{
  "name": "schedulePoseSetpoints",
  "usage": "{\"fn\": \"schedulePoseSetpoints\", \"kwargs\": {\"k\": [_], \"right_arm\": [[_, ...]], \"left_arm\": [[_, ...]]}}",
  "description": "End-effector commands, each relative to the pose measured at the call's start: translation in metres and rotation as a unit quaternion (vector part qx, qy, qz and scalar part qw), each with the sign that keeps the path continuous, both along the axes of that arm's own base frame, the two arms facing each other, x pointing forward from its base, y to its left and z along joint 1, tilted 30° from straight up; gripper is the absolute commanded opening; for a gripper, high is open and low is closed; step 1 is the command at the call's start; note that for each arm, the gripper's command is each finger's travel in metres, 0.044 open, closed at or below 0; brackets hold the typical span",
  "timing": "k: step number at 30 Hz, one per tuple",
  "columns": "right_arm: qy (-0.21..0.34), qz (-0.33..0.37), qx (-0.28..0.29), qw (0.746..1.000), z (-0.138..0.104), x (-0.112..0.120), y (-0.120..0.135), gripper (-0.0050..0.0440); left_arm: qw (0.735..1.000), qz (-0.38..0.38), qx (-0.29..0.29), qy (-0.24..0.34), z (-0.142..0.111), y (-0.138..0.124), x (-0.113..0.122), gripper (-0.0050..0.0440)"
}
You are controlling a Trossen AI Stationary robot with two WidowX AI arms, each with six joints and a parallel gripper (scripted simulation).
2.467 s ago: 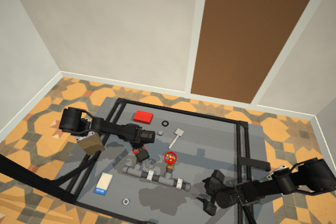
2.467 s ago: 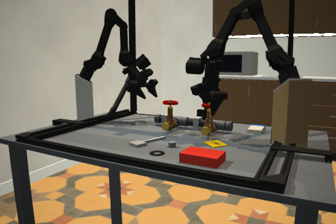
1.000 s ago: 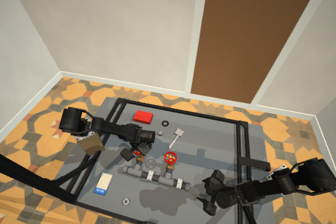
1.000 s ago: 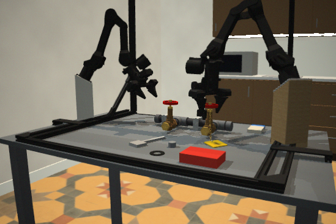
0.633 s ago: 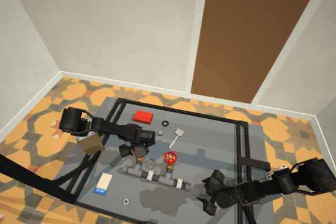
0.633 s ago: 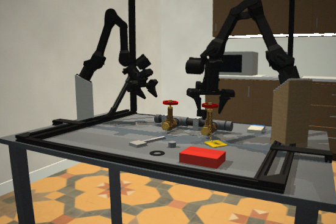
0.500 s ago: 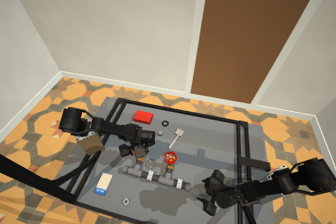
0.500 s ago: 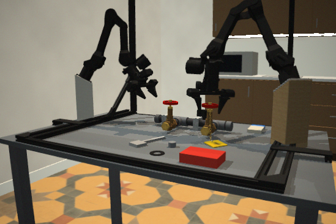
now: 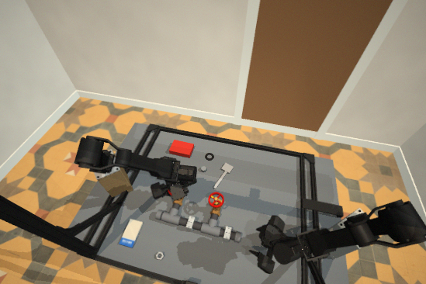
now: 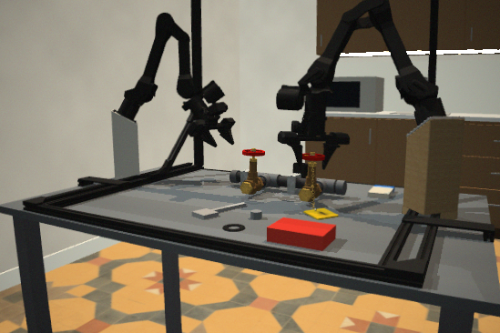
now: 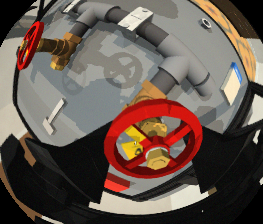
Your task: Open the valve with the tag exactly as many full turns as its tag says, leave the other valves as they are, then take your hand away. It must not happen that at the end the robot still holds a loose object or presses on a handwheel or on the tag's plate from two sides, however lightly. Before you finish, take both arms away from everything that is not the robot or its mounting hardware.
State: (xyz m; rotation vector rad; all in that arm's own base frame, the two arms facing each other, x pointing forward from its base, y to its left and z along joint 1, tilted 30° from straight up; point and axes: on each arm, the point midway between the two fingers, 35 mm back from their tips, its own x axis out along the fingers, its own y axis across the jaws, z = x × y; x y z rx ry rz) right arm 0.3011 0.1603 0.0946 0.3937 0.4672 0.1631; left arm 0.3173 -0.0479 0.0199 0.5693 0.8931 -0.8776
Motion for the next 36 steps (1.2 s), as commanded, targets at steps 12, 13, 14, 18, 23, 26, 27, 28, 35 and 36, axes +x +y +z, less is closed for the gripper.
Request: {"fn": "schedulePoseSetpoints", "kwargs": {"k": [12,13,14,18,23,26,27,28,35,36], "right_arm": [[0.000,0.000,0.000,1.000,0.0000,0.0000,0.0000,0.0400],[0.000,0.000,0.000,1.000,0.0000,0.0000,0.0000,0.0400],[0.000,0.000,0.000,1.000,0.0000,0.0000,0.0000,0.0400],[0.000,0.000,0.000,1.000,0.0000,0.0000,0.0000,0.0400],[0.000,0.000,0.000,1.000,0.0000,0.0000,0.0000,0.0400],[0.000,0.000,0.000,1.000,0.0000,0.0000,0.0000,0.0400],[0.000,0.000,0.000,1.000,0.0000,0.0000,0.0000,0.0400],[0.000,0.000,0.000,1.000,0.0000,0.0000,0.0000,0.0400],[0.000,0.000,0.000,1.000,0.0000,0.0000,0.0000,0.0400],[0.000,0.000,0.000,1.000,0.0000,0.0000,0.0000,0.0400]], "left_arm": [[1.000,0.026,-0.010,0.012,0.0000,0.0000,0.0000,0.0000],[0.998,0.058,-0.023,0.028,0.0000,0.0000,0.0000,0.0000],[0.993,0.099,-0.039,0.047,0.0000,0.0000,0.0000,0.0000],[0.971,0.205,-0.080,0.098,0.0000,0.0001,0.0001,0.0000],[0.925,0.324,-0.127,0.155,0.0000,0.0001,0.0001,0.0000],[0.901,0.369,-0.144,0.177,0.0000,0.0001,0.0001,0.0000],[0.901,0.369,-0.144,0.177,0.0000,0.0001,0.0001,0.0000],[0.879,0.406,-0.159,0.195,0.0000,0.0001,0.0001,0.0000],[0.755,0.558,-0.218,0.267,-0.0001,0.0002,0.0001,0.0000],[0.735,0.576,-0.225,0.276,-0.0001,0.0002,0.0001,0.0000]]}}
